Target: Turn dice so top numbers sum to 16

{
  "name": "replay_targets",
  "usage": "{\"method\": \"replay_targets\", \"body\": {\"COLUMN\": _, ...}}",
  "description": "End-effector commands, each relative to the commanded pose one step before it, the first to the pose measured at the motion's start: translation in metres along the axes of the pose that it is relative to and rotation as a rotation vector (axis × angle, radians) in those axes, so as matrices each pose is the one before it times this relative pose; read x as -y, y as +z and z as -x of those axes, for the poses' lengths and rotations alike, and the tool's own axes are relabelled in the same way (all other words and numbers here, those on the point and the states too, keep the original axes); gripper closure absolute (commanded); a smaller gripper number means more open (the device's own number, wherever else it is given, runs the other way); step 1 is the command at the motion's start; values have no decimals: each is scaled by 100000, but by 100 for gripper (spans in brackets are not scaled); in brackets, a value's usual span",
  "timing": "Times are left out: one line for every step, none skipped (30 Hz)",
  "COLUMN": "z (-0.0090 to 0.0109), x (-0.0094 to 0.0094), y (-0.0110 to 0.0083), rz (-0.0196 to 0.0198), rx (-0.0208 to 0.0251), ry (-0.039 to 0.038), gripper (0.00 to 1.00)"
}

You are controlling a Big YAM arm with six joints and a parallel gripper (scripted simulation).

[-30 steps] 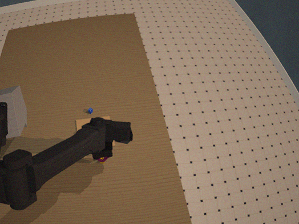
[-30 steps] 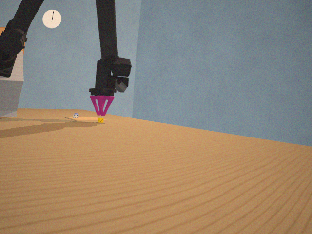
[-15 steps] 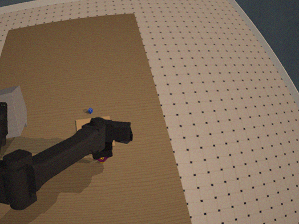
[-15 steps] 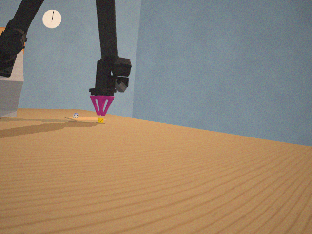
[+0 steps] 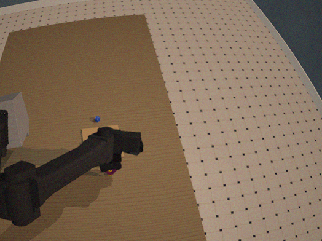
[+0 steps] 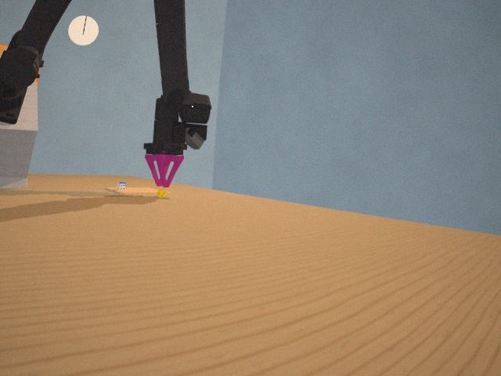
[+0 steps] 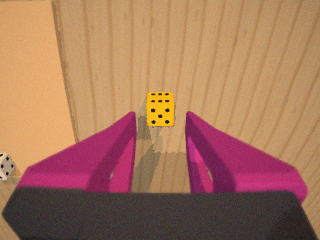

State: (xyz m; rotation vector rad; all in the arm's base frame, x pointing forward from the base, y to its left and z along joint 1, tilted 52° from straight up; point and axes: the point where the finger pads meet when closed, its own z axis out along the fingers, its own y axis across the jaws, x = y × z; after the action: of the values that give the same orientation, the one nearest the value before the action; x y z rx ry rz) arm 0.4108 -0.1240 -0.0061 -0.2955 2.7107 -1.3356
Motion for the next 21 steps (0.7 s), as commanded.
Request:
{"method": "replay_targets", "body": {"z": 26, "x": -274, "y": 1001, "rz": 435, "rx": -772, "ry": -957, "gripper": 70}}
{"method": "replay_targets", "body": {"z": -65, "x": -34, "y": 138, "rz": 30, "rx": -75, "ry": -100, "gripper": 70}}
{"method": "replay_targets", "body": {"z": -61, "x": -32, "y": 143, "rz": 29, "rx": -71, "ry": -95, "gripper": 70}}
{"method": "replay_targets", "body": {"z": -56, "x": -30, "y": 145, "rz": 27, "rx": -66, "ry": -88, "gripper": 70}}
{"method": "replay_targets", "body": {"z": -57, "x": -29, "y": 145, "rz": 23, "rx": -66, "ry": -87, "gripper": 70}}
{"method": "replay_targets", "body": {"z": 0, "x": 0, "y": 0, "rz": 0, "rx": 0, "ry": 0, "gripper": 70}}
{"method": "replay_targets", "body": {"z": 0, "x": 0, "y": 0, "rz": 0, "rx": 0, "ry": 0, "gripper": 70}}
{"method": "replay_targets", "body": {"z": 158, "x": -246, "y": -150, "rz": -35, "rx": 698, "ry": -695, "gripper": 70}}
{"method": "replay_targets", "body": {"z": -186, "x": 171, "y": 373, "rz": 78, "rx": -628, "ry": 495, "gripper": 70}}
{"method": "replay_targets", "body": {"z": -28, "x": 52, "y": 173, "rz": -39, "rx": -131, "ry": 126, "gripper": 70}}
{"method": "replay_targets", "body": {"z": -14, "x": -1, "y": 116, "rz": -20, "rx": -22, "ry": -18, "gripper": 70}}
{"method": "replay_targets", "body": {"z": -26, "x": -14, "y": 108, "rz": 12, "rx": -31, "ry": -40, "gripper": 70}}
{"method": "replay_targets", "body": {"z": -22, "x": -12, "y": 95, "rz": 11, "rx": -26, "ry": -34, "gripper": 70}}
{"method": "replay_targets", "body": {"z": -20, "x": -9, "y": 81, "rz": 4, "rx": -25, "ry": -30, "gripper": 70}}
{"method": "replay_targets", "body": {"z": -17, "x": -8, "y": 66, "rz": 3, "rx": -21, "ry": -25, "gripper": 70}}
{"method": "replay_targets", "body": {"z": 140, "x": -158, "y": -147, "rz": -6, "rx": 518, "ry": -432, "gripper": 70}}
{"method": "replay_targets", "body": {"z": 175, "x": -188, "y": -200, "rz": 3, "rx": 632, "ry": -508, "gripper": 70}}
{"method": "replay_targets", "body": {"z": 20, "x": -31, "y": -9, "rz": 11, "rx": 86, "ry": -82, "gripper": 70}}
{"method": "replay_targets", "body": {"z": -116, "x": 12, "y": 61, "rz": 70, "rx": -398, "ry": -230, "gripper": 70}}
{"method": "replay_targets", "body": {"z": -29, "x": 17, "y": 25, "rz": -24, "rx": -103, "ry": -5, "gripper": 70}}
{"method": "replay_targets", "body": {"z": 54, "x": 32, "y": -3, "rz": -29, "rx": 66, "ry": 99, "gripper": 70}}
